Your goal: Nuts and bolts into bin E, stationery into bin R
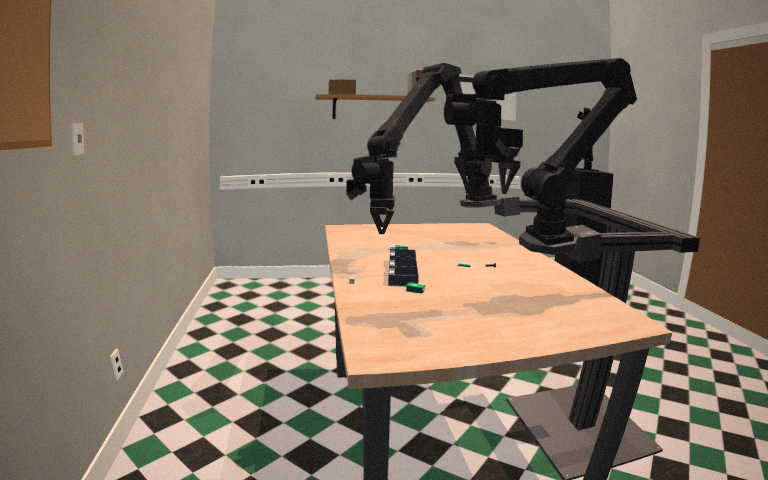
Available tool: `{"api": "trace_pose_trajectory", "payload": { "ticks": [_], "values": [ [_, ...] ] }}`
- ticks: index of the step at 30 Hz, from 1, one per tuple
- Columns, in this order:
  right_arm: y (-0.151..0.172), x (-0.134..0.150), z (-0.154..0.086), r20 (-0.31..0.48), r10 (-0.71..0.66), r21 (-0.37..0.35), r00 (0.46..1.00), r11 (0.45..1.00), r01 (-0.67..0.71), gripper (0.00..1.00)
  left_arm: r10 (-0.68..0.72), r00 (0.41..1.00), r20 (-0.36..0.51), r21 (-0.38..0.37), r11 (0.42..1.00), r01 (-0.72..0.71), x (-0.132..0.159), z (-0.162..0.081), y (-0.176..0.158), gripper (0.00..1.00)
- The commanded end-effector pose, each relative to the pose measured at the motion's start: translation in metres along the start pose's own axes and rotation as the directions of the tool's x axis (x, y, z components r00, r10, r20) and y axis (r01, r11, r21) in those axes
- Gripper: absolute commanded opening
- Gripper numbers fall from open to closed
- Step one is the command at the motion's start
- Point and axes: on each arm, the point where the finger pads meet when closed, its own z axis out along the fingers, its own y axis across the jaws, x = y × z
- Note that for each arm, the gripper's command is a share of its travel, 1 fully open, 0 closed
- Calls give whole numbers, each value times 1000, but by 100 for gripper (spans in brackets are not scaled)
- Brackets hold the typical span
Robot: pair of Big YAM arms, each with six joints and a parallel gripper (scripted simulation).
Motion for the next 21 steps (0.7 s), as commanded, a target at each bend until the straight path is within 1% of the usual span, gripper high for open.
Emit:
{"api": "trace_pose_trajectory", "payload": {
  "ticks": [1, 2, 3, 5, 6, 7, 8, 9, 10, 14, 15, 21],
  "values": [
    [10, -8, -11, 19, 1, -22, 1000, 1000, -1, 100, -16, 1000, -2, 3, 1000, 16, -1, -2, 2, 100],
    [17, -7, -20, 25, -5, -31, 1000, 1000, 5, 100, -16, 1000, -2, 3, 1000, 16, -1, -2, 2, 100],
    [10, -8, -11, 19, 1, -22, 1000, 1000, -1, 100, -16, 1000, -2, 3, 1000, 16, -1, -2, 2, 100],
    [10, -8, -11, 19, 1, -22, 1000, 1000, -1, 100, -16, 1000, -2, 3, 1000, 16, -1, -2, 2, 100],
    [18, -7, -20, 25, -3, -31, 1000, 1000, 4, 100, -16, 1000, -2, 3, 1000, 16, -1, -2, 2, 100],
    [18, -7, -20, 26, -3, -32, 1000, 999, 4, 100, -16, 1000, -2, 3, 1000, 16, -1, -2, 2, 100],
    [10, -8, -12, 19, 1, -22, 1000, 1000, -1, 100, -16, 1000, -2, 3, 1000, 16, -1, -2, 2, 100],
    [10, -8, -12, 19, 1, -22, 1000, 1000, -1, 100, -16, 1000, -2, 3, 1000, 16, -1, -2, 2, 100],
    [18, -8, -21, 26, -1, -32, 1000, 999, 2, 100, -16, 1000, -2, 3, 1000, 16, -1, -2, 2, 100],
    [18, -8, -21, 26, -2, -32, 1000, 999, 3, 100, -16, 1000, -2, 3, 1000, 16, -1, -2, 2, 100],
    [10, -8, -12, 19, 1, -22, 1000, 1000, -1, 100, -16, 1000, -2, 3, 1000, 16, -1, -2, 2, 100],
    [10, -8, -12, 19, 1, -22, 1000, 1000, -1, 100, -16, 1000, -2, 3, 1000, 16, -1, -2, 2, 100]
  ]
}}
